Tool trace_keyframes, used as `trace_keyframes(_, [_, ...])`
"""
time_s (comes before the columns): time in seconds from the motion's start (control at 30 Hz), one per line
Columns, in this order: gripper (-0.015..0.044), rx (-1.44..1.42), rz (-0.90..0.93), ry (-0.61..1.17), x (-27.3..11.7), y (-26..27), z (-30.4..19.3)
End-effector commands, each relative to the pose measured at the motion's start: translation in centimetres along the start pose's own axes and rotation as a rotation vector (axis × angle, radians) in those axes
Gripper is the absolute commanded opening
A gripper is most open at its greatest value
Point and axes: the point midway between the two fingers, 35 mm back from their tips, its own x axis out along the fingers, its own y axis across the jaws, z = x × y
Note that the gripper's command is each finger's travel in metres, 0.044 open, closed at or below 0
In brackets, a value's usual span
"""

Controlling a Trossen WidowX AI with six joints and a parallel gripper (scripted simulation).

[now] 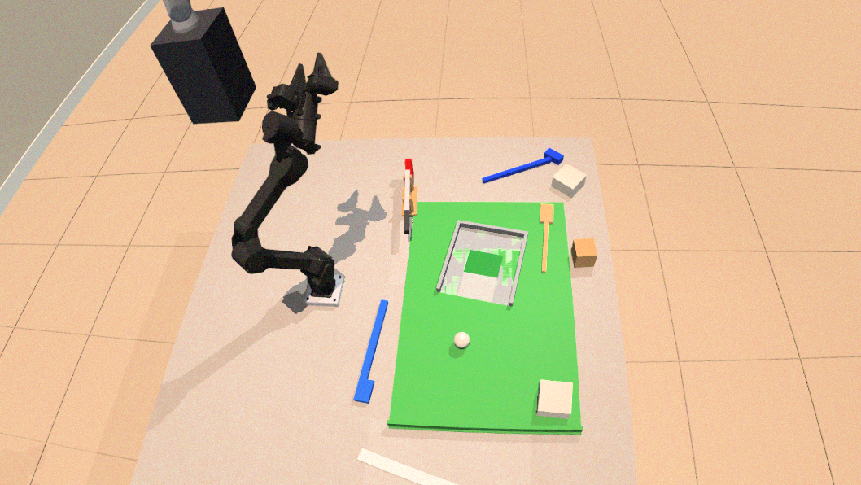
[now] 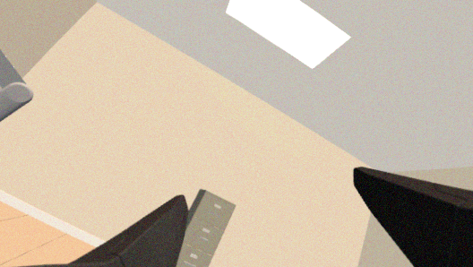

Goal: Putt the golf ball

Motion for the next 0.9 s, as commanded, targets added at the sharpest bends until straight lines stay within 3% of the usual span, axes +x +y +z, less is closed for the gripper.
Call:
trace_keyframes(0.0, [0.0440,-0.007,-0.013,0.183,0.4,-0.1,-5.9])
trace_keyframes(0.2, [0.0440,-0.011,-0.003,0.328,0.2,0.0,-10.5])
trace_keyframes(0.4, [0.0440,0.006,0.051,0.632,-2.1,0.8,-20.0])
trace_keyframes(0.67, [0.0440,0.059,0.192,1.052,-8.8,3.1,-31.0])
trace_keyframes(0.87, [0.0440,0.137,0.368,1.349,-15.9,5.9,-36.6])
